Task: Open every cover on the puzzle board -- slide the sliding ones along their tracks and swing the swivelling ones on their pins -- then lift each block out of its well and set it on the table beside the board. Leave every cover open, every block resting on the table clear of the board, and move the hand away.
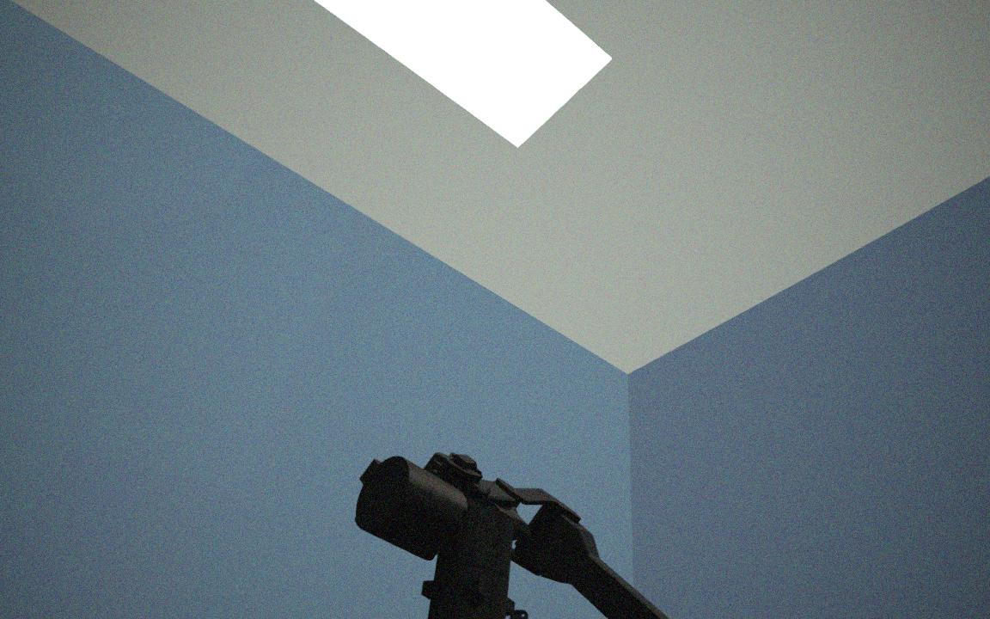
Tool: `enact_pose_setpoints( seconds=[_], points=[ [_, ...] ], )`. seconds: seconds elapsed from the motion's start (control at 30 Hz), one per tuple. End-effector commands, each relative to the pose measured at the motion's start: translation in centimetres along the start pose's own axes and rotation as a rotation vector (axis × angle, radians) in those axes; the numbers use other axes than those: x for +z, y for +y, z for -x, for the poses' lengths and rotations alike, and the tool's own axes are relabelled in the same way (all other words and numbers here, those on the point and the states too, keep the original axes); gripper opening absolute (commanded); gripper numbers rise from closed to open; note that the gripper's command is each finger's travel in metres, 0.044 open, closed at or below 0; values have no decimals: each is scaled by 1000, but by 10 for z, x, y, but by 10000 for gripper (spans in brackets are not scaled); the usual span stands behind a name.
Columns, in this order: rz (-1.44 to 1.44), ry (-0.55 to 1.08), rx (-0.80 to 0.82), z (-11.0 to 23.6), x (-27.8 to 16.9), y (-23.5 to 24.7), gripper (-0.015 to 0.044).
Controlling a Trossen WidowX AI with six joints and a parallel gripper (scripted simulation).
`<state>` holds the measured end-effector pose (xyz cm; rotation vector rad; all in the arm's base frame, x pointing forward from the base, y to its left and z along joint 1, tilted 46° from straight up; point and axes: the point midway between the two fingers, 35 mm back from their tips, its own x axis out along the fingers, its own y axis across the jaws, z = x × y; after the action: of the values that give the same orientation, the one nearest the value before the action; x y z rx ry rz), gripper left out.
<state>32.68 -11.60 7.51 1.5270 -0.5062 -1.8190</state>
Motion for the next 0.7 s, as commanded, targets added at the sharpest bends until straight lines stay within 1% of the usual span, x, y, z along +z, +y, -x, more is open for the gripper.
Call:
enact_pose_setpoints(
  seconds=[0.0, 0.23, 0.67],
  points=[
    [4, -1, -3, -10, 0, 0, 144],
    [3, -2, -1, -27, 0, 0, 144],
    [3, -2, -1, -28, 0, 0, 144]
  ],
)
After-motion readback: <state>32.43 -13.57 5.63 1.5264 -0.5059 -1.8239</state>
